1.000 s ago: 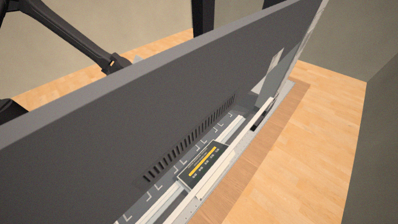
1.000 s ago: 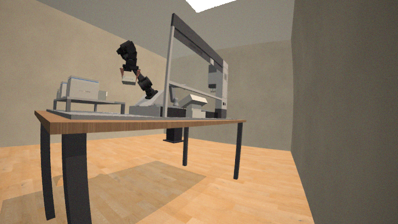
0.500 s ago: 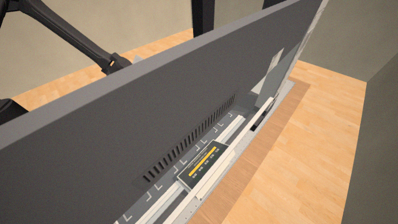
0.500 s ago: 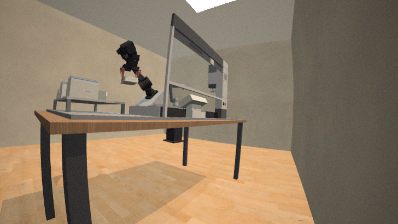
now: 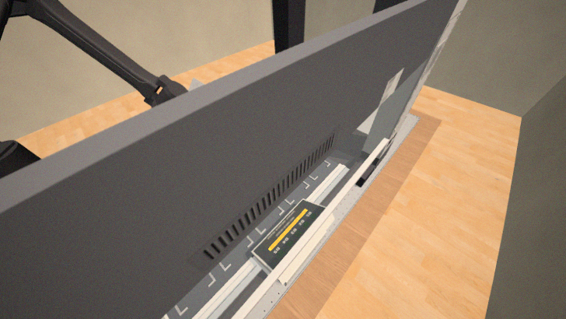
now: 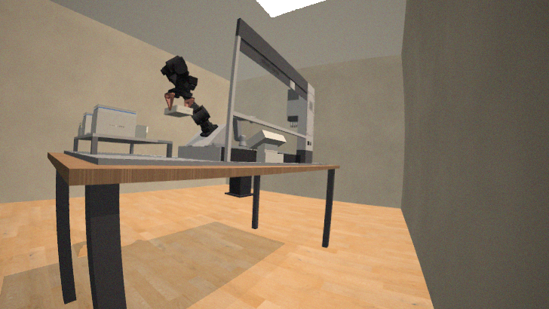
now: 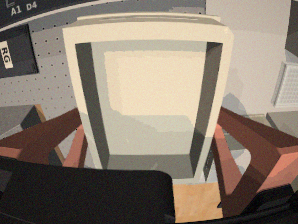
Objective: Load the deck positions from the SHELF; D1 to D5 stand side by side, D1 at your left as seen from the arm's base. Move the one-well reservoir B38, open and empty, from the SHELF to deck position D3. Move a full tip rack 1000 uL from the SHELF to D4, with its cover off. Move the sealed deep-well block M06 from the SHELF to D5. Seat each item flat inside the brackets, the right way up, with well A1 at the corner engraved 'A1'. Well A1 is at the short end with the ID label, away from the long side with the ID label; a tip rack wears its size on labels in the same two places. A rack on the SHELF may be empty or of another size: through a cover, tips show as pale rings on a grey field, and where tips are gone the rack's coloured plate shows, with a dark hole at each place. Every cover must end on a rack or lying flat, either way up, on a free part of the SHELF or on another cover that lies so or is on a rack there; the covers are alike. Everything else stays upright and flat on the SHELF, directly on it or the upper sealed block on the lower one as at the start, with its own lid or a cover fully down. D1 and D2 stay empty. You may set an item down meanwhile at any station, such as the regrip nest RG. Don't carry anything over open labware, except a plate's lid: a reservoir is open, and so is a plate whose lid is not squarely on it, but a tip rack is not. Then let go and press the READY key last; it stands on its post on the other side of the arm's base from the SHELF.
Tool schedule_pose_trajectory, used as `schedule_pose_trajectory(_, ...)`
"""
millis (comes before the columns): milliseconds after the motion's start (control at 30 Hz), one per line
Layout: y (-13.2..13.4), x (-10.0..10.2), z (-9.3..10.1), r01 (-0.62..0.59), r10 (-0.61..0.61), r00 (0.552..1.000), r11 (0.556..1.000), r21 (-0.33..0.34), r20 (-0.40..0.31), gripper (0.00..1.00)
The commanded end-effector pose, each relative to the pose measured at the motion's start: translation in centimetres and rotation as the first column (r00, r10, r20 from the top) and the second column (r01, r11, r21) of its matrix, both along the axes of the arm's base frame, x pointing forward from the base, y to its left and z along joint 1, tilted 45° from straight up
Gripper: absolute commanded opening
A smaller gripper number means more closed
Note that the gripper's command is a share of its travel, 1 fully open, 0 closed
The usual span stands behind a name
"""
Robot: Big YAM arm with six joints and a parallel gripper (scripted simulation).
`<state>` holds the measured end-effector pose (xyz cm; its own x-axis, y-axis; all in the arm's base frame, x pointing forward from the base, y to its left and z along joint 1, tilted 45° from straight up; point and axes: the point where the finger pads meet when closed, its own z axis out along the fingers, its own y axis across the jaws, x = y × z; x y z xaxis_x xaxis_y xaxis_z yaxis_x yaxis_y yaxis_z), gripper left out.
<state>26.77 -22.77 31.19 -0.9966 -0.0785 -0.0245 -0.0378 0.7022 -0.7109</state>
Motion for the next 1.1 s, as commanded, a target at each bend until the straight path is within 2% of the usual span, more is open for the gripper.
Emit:
schedule_pose_trajectory(0,0.29,0.7,3.08,-0.079,0.079,0.997,0.996,-0.03,-0.008,0.0)
schedule_pose_trajectory(100,0.29,0.7,3.07,-0.114,0.113,0.993,0.993,-0.033,-0.045,0.0)
schedule_pose_trajectory(1067,0.24,0.68,3.1,-0.112,0.11,0.993,0.993,-0.034,-0.042,0.0)
